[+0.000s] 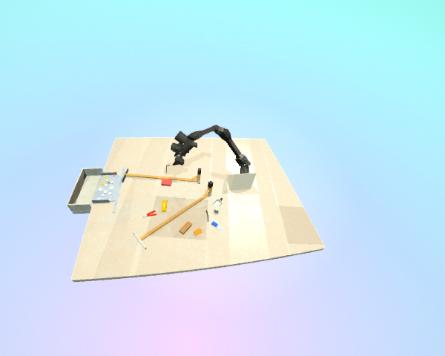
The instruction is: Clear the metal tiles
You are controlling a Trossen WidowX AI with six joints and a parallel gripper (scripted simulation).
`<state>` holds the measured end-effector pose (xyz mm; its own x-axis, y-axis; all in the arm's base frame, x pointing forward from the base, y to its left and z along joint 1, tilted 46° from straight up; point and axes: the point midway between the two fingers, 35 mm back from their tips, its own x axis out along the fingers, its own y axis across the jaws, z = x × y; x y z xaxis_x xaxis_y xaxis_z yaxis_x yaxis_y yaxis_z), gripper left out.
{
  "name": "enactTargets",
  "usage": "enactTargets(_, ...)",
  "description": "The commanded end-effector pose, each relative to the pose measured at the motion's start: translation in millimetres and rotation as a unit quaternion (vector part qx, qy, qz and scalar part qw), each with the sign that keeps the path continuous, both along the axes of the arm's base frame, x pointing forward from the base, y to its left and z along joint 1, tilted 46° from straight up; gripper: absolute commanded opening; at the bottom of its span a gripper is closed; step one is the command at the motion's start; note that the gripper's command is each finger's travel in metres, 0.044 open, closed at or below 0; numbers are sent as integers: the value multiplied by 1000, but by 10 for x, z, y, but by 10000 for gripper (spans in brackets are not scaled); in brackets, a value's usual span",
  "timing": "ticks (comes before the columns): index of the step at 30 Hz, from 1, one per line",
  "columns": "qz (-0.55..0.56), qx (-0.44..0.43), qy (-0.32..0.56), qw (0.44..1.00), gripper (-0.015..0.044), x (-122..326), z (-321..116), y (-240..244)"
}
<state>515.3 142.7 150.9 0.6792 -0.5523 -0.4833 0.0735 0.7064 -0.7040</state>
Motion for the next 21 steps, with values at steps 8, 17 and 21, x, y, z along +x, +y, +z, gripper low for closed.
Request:
enactTargets(8, 51, -16, -22, 998, 440, -299, 203, 320)
enactTargets(17, 89, -24, -42, 995, 440, -555, 355, 543)
enactTargets(21, 106, -27, -51, 993, 440, -675, 417, 629)
